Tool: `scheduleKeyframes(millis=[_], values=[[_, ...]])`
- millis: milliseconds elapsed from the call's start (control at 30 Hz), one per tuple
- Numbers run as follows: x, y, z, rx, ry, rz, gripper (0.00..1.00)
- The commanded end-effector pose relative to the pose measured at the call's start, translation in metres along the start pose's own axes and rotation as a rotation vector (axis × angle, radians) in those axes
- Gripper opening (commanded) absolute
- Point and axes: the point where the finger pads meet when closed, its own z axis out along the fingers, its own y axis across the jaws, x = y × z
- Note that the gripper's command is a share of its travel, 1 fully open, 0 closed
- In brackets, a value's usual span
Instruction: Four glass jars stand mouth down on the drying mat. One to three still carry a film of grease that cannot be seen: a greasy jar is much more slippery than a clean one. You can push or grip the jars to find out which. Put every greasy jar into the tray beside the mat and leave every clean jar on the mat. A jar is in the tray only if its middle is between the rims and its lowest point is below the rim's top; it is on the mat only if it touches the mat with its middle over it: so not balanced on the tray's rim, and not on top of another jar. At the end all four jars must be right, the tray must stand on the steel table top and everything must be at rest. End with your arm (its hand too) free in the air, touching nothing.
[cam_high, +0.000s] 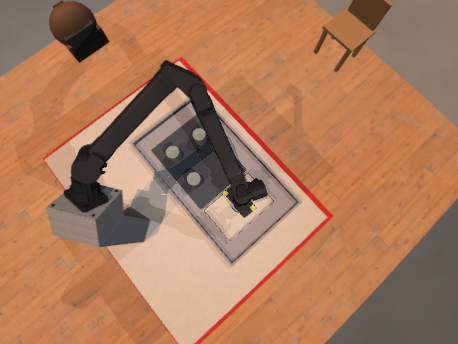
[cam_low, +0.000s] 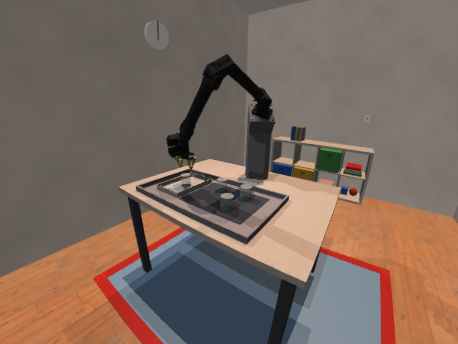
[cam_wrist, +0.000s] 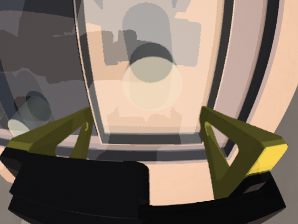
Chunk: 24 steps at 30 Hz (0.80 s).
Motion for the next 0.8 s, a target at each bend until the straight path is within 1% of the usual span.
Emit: scheduleKeyframes(millis=[0, 233, 267, 767], values=[[-0.0061, -0.0085, -0.0164, 0.015, -0.019, 0.000, 1.00], [-0.0061, -0.0085, -0.0164, 0.015, -0.019, 0.000, 1.00], [-0.0064, -0.0132, -0.0243, 0.015, -0.019, 0.000, 1.00], [-0.0064, -0.0132, -0.0243, 0.015, -0.019, 0.000, 1.00]])
